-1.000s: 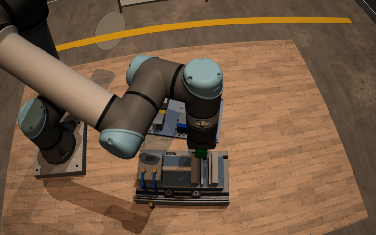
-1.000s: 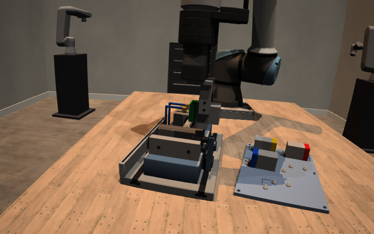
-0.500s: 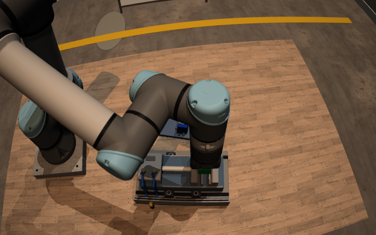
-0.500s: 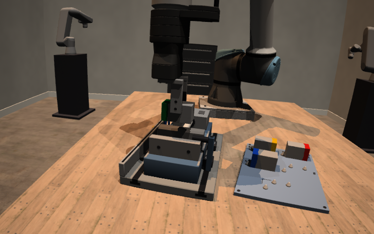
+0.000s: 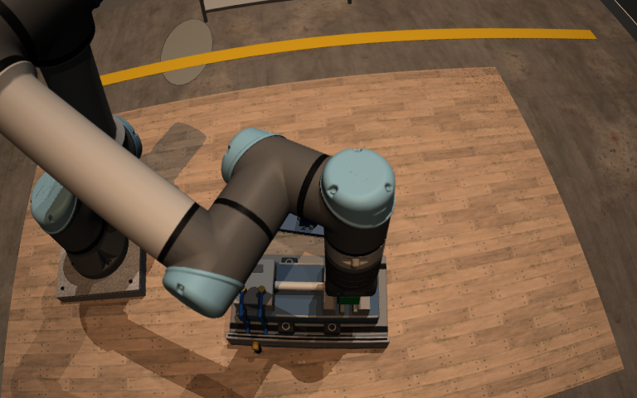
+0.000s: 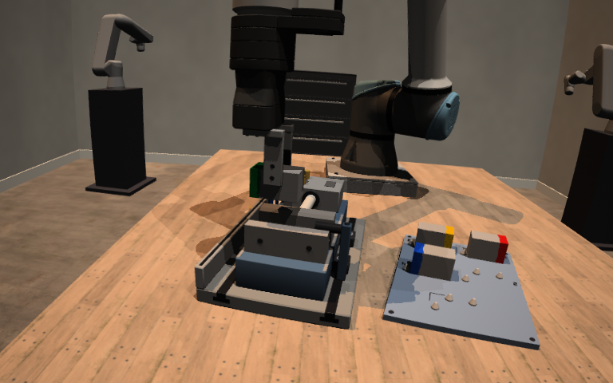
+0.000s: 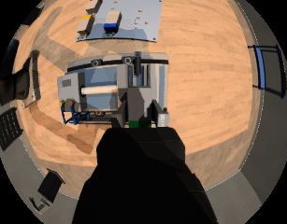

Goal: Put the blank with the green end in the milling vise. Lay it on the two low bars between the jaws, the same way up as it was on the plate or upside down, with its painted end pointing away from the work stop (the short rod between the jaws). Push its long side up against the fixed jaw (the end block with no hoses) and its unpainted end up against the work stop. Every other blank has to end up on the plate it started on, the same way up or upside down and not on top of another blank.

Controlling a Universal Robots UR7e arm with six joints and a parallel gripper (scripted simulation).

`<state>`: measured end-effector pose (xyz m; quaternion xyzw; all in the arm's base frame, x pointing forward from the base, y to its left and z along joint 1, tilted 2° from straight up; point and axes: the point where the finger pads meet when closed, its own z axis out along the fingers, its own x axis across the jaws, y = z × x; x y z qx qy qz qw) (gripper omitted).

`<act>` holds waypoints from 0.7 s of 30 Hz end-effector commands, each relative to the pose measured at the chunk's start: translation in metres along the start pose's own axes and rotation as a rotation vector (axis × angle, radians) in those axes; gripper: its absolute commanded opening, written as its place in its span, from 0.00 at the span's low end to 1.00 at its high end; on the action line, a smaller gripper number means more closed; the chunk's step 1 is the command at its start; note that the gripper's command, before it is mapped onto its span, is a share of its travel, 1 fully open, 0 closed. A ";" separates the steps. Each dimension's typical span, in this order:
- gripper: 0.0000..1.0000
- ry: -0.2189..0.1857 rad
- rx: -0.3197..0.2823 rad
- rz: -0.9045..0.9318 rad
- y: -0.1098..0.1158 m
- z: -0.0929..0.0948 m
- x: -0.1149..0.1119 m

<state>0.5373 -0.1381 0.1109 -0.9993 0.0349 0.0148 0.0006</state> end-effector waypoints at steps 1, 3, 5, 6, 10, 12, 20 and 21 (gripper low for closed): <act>0.00 0.002 -0.001 0.000 0.003 -0.001 0.001; 0.00 0.002 -0.001 0.000 0.003 -0.001 0.001; 0.00 0.002 -0.001 0.000 0.003 -0.001 0.001; 0.00 0.002 -0.001 0.000 0.003 -0.001 0.001; 0.00 0.002 -0.001 0.000 -0.002 -0.001 0.000; 0.00 0.002 -0.001 0.000 -0.006 -0.001 -0.001; 0.00 0.002 -0.001 0.000 -0.006 -0.001 -0.001; 0.00 0.002 -0.001 0.000 -0.006 -0.001 -0.001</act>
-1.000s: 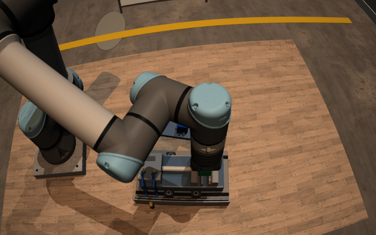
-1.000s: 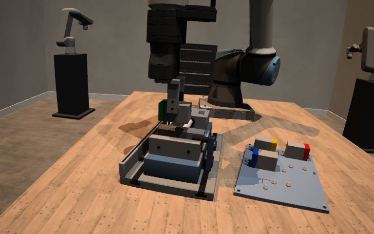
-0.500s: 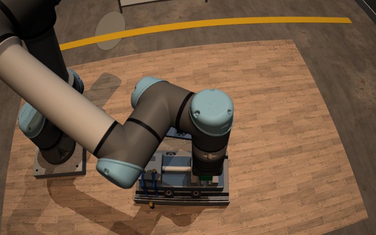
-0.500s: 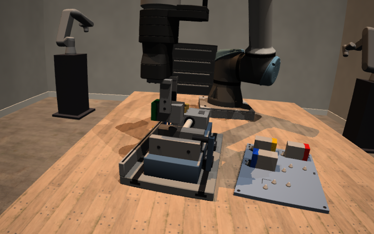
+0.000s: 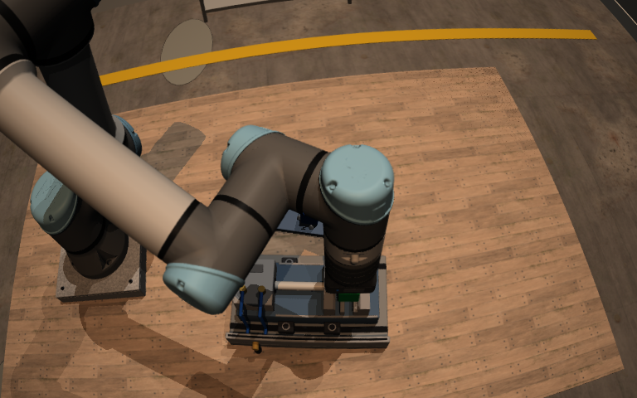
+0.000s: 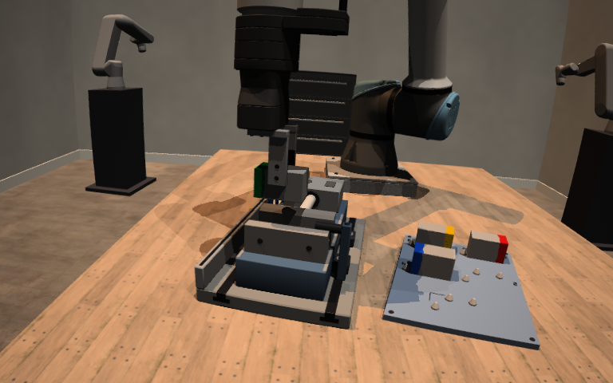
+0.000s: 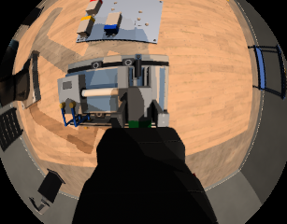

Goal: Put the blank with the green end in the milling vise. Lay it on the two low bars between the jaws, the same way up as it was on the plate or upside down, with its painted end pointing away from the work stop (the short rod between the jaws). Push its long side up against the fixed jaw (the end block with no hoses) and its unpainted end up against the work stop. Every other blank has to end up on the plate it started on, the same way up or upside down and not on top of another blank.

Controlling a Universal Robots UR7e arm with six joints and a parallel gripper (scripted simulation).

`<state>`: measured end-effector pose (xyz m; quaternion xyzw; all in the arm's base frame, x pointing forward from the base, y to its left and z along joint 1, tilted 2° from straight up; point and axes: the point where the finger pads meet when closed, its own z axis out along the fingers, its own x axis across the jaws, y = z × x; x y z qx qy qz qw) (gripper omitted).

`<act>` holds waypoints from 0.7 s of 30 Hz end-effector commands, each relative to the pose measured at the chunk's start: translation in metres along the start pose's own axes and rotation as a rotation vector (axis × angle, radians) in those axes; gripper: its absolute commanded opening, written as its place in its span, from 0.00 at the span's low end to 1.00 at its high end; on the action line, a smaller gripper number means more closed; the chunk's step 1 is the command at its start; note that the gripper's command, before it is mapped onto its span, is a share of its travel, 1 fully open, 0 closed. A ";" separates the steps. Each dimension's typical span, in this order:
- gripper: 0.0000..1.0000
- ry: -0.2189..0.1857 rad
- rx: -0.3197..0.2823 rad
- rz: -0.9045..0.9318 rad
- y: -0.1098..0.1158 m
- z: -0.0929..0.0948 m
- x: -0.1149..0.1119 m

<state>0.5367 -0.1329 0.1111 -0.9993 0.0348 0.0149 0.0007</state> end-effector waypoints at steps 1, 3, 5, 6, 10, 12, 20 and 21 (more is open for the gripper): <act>0.00 0.002 -0.001 0.000 0.000 -0.001 0.000; 0.00 0.002 -0.001 0.000 0.000 -0.001 0.000; 0.00 0.002 -0.001 0.000 -0.002 -0.001 0.000; 0.00 0.002 -0.001 0.000 -0.003 -0.001 0.000; 0.00 0.002 -0.001 0.000 -0.005 -0.001 -0.001; 0.00 0.002 -0.001 0.000 -0.005 -0.001 -0.001; 0.00 0.002 -0.001 0.000 -0.005 -0.001 -0.001; 0.00 0.002 -0.001 0.000 -0.006 -0.001 -0.001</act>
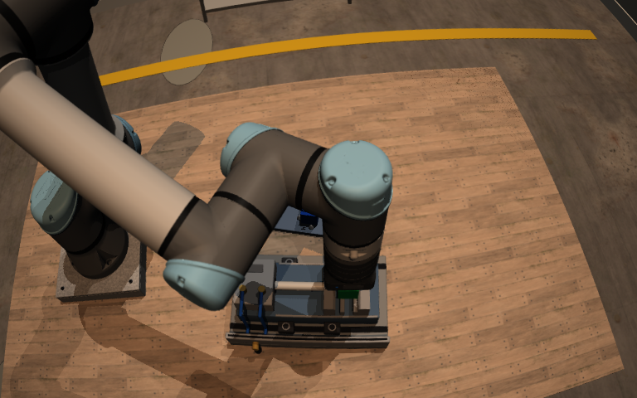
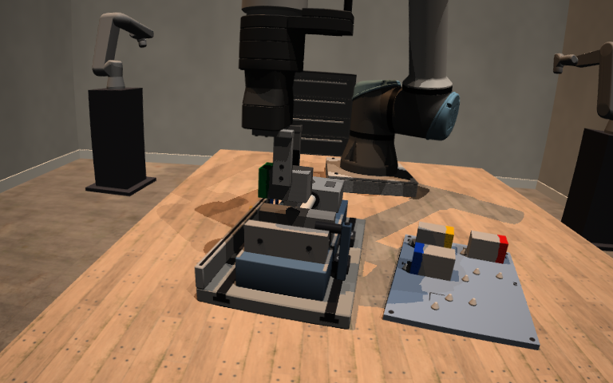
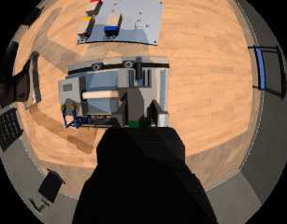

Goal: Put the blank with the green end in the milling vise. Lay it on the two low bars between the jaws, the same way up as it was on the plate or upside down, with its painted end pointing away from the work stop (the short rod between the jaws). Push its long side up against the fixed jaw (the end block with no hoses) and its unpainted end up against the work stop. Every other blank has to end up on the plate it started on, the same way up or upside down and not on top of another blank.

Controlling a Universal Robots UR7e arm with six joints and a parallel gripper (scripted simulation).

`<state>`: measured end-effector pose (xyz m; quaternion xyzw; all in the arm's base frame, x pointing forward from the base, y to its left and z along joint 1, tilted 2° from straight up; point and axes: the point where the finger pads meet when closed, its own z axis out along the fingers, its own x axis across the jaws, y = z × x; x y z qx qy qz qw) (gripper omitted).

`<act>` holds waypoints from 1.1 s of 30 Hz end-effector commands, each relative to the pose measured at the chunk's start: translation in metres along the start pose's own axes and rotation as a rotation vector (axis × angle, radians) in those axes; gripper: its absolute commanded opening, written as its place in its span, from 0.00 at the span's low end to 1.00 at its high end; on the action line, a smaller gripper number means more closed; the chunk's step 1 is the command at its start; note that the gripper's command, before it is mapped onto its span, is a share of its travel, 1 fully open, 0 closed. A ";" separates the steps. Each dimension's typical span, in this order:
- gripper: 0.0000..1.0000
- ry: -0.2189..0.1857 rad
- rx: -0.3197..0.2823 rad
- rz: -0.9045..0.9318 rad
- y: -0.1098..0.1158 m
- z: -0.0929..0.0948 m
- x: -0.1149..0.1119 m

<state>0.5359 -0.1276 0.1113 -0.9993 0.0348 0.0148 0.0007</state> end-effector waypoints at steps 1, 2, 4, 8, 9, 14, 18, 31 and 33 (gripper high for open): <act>0.00 0.002 -0.001 0.000 -0.001 -0.001 0.000; 0.00 0.002 -0.001 0.000 -0.001 -0.001 0.000; 0.00 0.002 -0.001 0.000 -0.002 -0.001 0.000; 0.00 0.002 -0.001 0.000 -0.002 -0.001 0.000; 0.00 0.002 -0.001 0.000 -0.002 -0.001 0.000; 0.00 0.002 -0.001 0.000 -0.002 -0.001 0.000; 0.00 0.002 -0.001 0.000 -0.003 -0.001 0.000; 0.00 0.002 -0.001 0.000 -0.003 -0.001 0.000; 0.00 0.002 -0.001 0.000 -0.003 -0.001 0.000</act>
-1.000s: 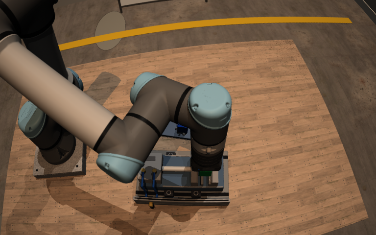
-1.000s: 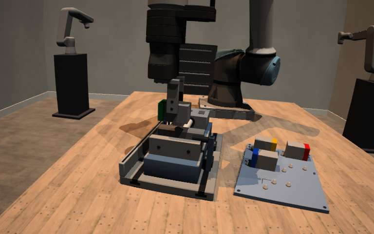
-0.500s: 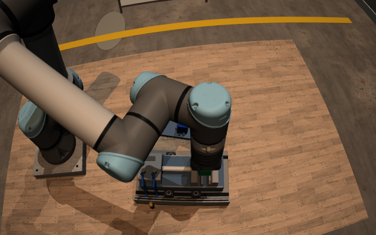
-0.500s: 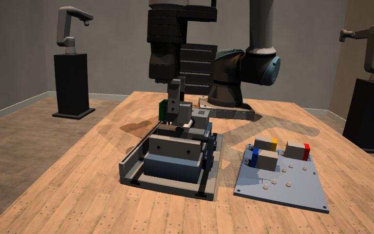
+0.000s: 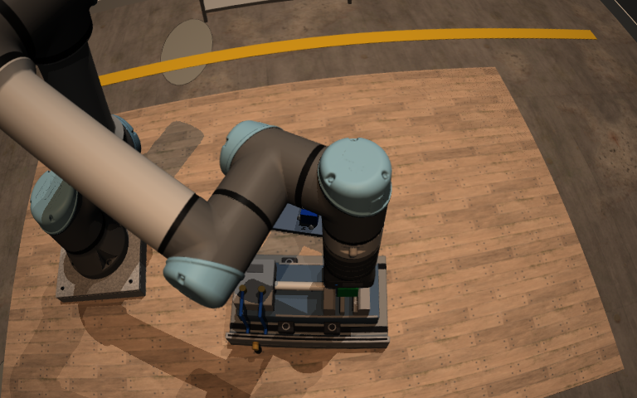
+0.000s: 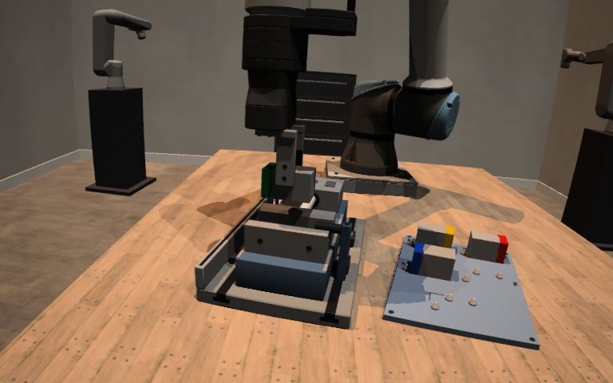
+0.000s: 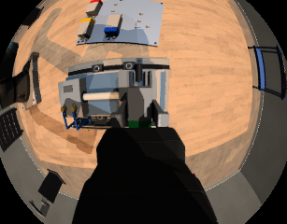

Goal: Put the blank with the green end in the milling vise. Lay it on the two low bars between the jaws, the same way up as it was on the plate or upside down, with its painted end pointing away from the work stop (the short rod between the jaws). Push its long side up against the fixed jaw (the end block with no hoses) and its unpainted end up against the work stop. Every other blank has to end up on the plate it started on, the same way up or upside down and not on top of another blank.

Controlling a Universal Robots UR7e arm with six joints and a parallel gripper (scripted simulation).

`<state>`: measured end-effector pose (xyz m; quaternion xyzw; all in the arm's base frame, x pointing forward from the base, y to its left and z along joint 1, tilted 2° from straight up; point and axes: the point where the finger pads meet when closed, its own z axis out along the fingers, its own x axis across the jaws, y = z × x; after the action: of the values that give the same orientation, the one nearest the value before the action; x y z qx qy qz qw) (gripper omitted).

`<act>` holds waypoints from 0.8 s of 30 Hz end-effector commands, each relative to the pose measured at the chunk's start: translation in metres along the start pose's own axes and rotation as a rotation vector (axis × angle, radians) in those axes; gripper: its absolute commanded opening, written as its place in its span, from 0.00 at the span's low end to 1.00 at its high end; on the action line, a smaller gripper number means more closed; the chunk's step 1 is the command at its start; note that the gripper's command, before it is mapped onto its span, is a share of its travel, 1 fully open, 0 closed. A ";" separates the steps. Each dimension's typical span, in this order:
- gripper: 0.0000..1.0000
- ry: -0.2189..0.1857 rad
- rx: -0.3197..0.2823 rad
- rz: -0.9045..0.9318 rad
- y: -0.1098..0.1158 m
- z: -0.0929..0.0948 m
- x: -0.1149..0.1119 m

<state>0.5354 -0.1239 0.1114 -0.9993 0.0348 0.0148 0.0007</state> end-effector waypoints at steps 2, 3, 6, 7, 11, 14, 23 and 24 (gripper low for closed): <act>0.00 0.002 -0.001 0.000 0.000 0.011 0.000; 0.00 0.002 -0.001 0.000 -0.001 0.017 0.000; 0.00 0.002 -0.001 0.000 -0.001 0.029 0.000; 0.00 0.002 -0.001 0.000 -0.001 0.029 0.000; 0.00 0.002 -0.001 0.000 -0.001 0.029 0.000; 0.00 0.002 -0.001 0.000 -0.001 0.029 0.000; 0.00 0.002 -0.001 0.000 -0.001 0.029 0.000; 0.00 0.002 -0.001 0.000 -0.001 0.029 0.000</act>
<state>0.5344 -0.1225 0.0819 -0.9993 0.0348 0.0149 0.0007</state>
